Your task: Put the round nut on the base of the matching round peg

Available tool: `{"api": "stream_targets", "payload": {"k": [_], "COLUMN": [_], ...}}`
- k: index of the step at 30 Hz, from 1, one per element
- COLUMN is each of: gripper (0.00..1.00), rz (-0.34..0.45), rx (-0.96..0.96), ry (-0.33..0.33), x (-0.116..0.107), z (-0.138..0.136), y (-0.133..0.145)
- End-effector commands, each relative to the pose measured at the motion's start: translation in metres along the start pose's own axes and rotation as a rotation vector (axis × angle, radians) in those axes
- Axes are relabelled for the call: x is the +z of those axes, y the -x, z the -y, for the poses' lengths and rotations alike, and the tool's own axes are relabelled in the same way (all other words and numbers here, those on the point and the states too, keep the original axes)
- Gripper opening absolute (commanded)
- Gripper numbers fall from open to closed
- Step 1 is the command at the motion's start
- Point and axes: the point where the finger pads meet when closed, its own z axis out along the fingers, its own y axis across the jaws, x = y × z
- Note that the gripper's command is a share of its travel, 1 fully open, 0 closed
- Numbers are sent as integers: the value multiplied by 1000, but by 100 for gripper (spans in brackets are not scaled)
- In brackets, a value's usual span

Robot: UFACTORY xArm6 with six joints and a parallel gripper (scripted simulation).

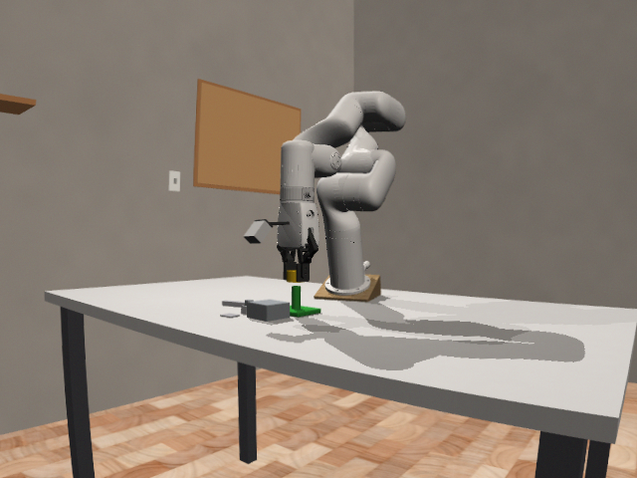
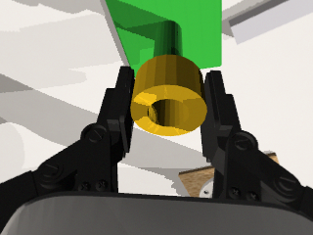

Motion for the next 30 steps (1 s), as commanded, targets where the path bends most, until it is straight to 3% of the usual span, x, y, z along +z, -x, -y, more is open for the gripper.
{"api": "stream_targets", "payload": {"k": [1, 30], "gripper": [0, 0], "rz": [-3, -3], "rx": [-1, 0], "ry": [-1, -1], "x": [-1, 6], "z": [1, 1], "y": [-1, 1]}}
